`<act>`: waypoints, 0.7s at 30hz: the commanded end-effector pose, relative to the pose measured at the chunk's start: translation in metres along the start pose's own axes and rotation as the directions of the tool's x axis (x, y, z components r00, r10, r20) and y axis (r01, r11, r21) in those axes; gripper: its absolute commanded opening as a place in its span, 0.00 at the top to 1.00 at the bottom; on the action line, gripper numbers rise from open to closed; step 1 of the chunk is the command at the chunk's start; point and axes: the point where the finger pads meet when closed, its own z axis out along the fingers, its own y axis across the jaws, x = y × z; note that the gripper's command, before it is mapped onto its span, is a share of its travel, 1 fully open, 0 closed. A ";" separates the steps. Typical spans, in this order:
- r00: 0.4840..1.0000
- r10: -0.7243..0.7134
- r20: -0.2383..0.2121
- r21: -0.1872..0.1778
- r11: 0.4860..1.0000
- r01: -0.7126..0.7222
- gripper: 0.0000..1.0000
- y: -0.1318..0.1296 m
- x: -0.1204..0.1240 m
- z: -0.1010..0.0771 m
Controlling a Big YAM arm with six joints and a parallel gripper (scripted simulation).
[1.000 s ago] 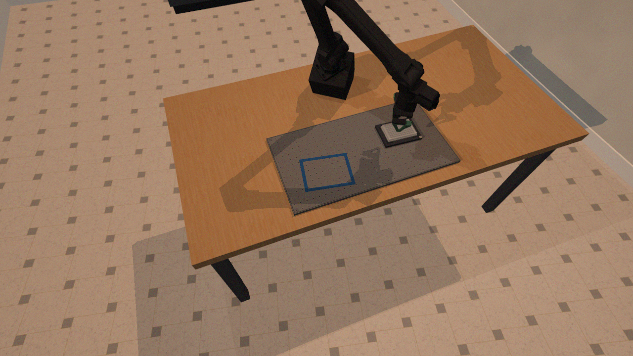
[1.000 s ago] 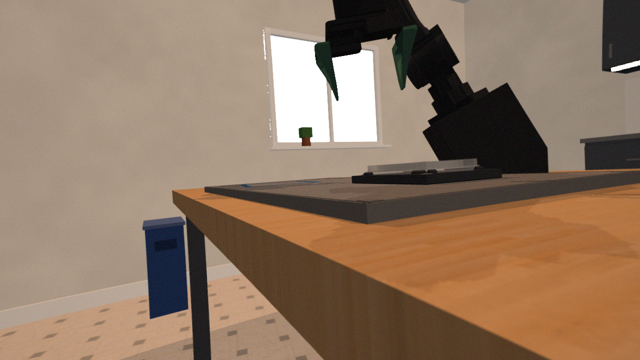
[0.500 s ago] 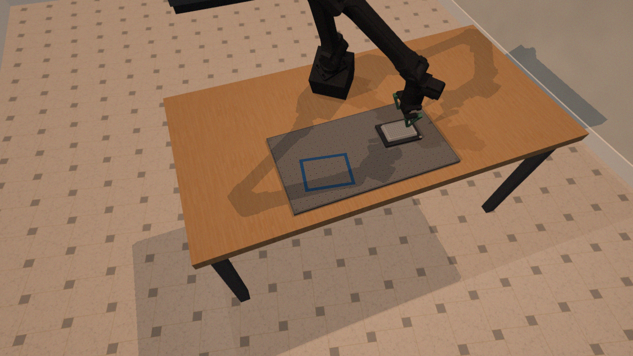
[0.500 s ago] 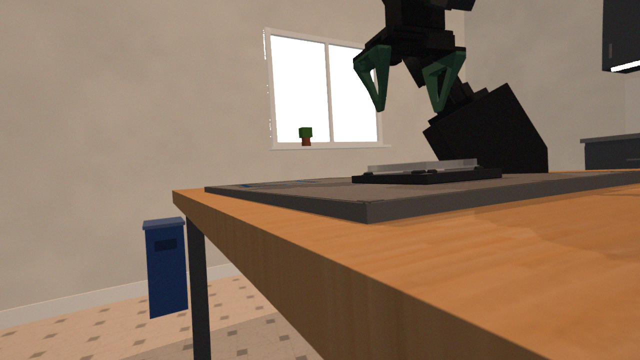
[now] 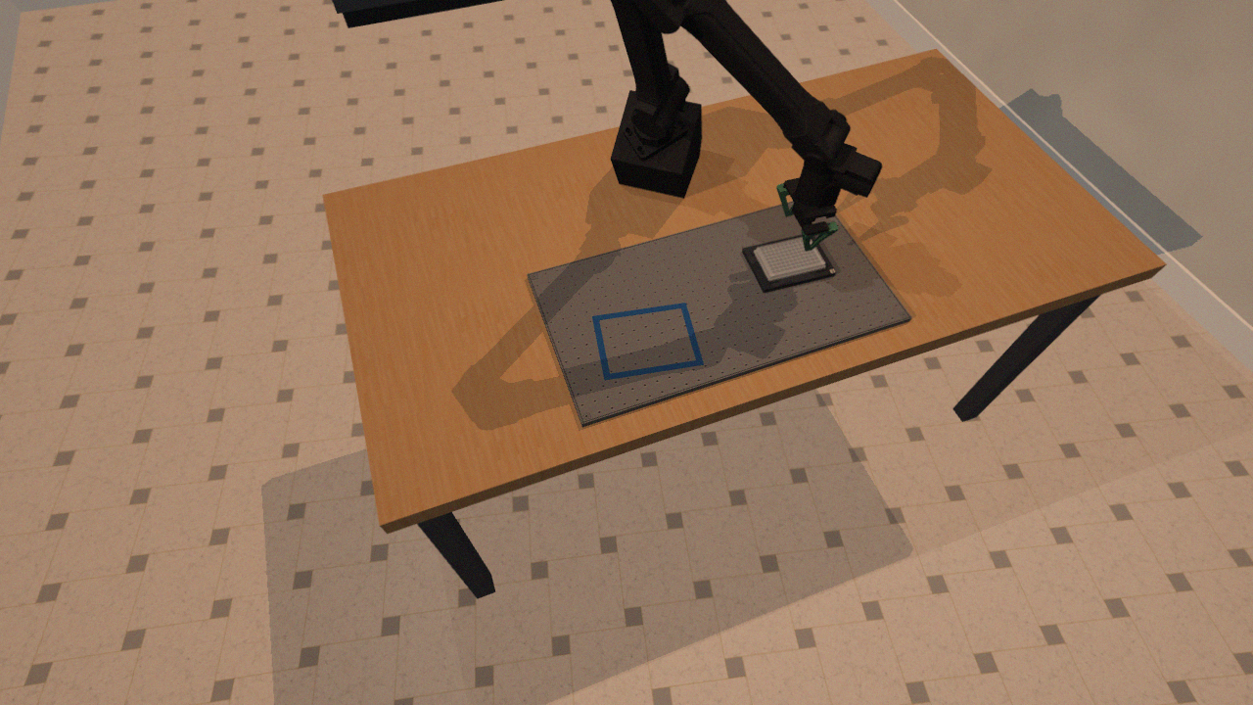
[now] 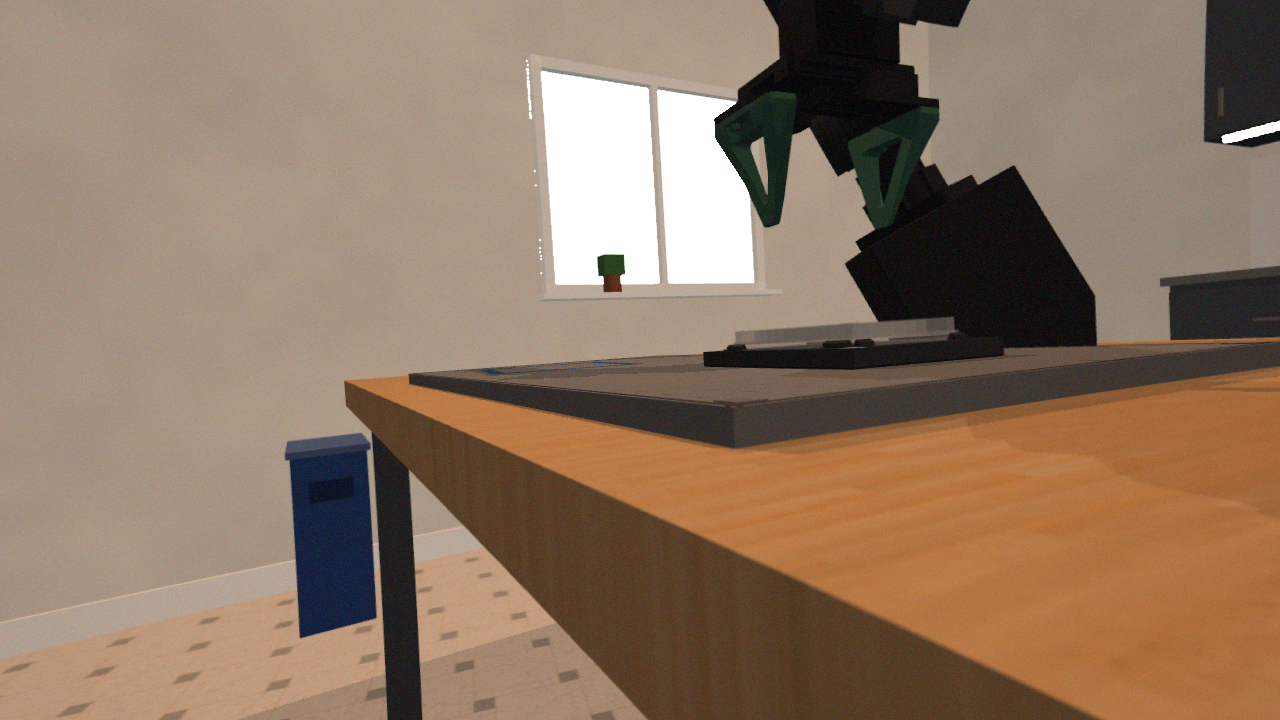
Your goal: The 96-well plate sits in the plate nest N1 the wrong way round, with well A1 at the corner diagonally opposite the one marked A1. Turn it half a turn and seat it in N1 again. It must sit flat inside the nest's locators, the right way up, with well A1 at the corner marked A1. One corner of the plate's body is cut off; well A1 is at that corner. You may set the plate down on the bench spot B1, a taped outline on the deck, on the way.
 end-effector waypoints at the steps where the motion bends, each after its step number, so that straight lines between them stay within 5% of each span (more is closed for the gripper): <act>1: 1.000 -0.007 0.000 0.004 1.000 0.007 0.00 -0.004 0.001 0.006; 21: 1.000 -0.008 0.001 0.000 1.000 0.008 0.00 -0.002 0.002 0.036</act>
